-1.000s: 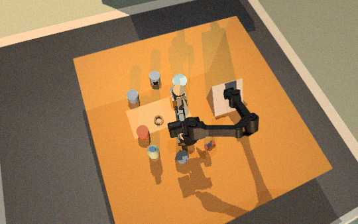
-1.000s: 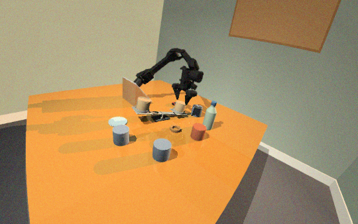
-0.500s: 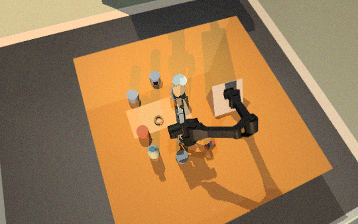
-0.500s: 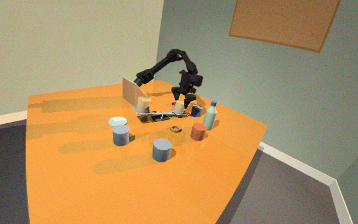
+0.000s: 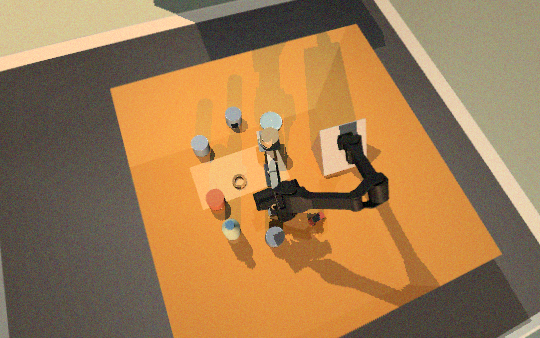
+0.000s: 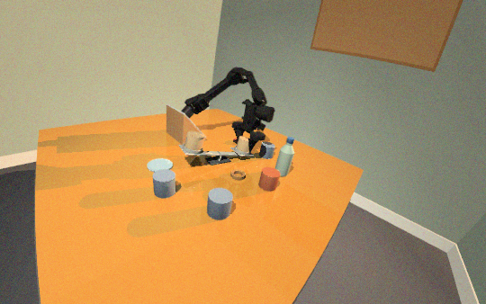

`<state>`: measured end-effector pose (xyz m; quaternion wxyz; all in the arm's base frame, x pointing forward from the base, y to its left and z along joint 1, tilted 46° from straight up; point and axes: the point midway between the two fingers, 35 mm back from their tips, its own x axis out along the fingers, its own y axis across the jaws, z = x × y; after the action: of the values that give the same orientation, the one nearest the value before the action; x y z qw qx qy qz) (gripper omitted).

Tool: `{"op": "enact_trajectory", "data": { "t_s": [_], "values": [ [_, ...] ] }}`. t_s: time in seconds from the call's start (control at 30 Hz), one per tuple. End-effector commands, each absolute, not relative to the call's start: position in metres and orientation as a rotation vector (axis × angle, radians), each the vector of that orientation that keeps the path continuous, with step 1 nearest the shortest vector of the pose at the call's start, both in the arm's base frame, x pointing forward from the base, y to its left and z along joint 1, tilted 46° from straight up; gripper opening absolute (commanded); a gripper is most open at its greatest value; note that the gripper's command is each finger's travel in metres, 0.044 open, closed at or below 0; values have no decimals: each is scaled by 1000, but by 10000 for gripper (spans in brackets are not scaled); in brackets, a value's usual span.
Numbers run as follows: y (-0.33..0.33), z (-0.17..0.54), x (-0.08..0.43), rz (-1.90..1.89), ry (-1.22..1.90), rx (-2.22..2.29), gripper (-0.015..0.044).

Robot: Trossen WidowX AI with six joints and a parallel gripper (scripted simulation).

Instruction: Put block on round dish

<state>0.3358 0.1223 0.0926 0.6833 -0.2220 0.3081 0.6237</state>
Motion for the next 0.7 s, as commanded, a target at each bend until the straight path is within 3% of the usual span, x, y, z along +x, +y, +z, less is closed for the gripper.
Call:
{"op": "enact_trajectory", "data": {
  "t_s": [0.0,0.3,0.67],
  "values": [
    [123,89,334,1399,702,-488,374],
    [123,89,334,1399,702,-488,314],
    [116,94,336,1398,704,-491,25]
  ]
}}
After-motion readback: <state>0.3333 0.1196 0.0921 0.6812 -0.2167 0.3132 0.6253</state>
